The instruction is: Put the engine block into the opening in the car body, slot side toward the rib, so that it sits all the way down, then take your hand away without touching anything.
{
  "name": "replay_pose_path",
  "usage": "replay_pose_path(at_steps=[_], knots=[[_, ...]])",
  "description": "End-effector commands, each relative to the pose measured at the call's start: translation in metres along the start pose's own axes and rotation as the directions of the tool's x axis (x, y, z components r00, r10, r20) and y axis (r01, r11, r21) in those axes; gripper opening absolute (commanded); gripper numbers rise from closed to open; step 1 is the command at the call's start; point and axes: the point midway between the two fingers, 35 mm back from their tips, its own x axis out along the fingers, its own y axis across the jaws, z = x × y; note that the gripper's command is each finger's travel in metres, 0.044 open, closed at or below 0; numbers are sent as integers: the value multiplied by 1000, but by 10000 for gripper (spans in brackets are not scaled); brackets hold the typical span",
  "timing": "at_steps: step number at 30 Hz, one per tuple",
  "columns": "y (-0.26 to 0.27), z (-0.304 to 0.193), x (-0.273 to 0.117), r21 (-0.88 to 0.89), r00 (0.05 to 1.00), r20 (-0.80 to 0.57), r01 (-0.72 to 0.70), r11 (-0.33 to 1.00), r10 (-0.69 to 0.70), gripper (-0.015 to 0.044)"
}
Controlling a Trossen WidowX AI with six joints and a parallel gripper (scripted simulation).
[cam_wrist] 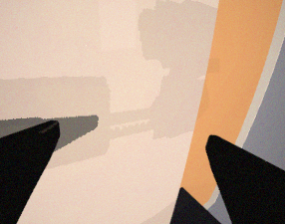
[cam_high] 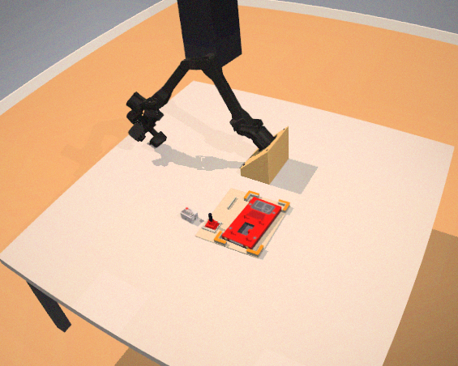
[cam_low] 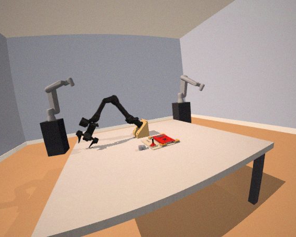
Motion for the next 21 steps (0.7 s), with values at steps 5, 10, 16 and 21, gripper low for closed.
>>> replay_pose_path(at_steps=[5, 10, 16, 21], knots=[[25, 48, -14, 128, 990, 120, -86, 988, 71, 440], [47, 78, -25, 254, 976, 166, -183, 950, 143, 440], [77, 112, -44, 390, 949, 212, -302, 870, 234, 440], [107, 137, -60, 493, 920, 228, -392, 777, 320, 440]])
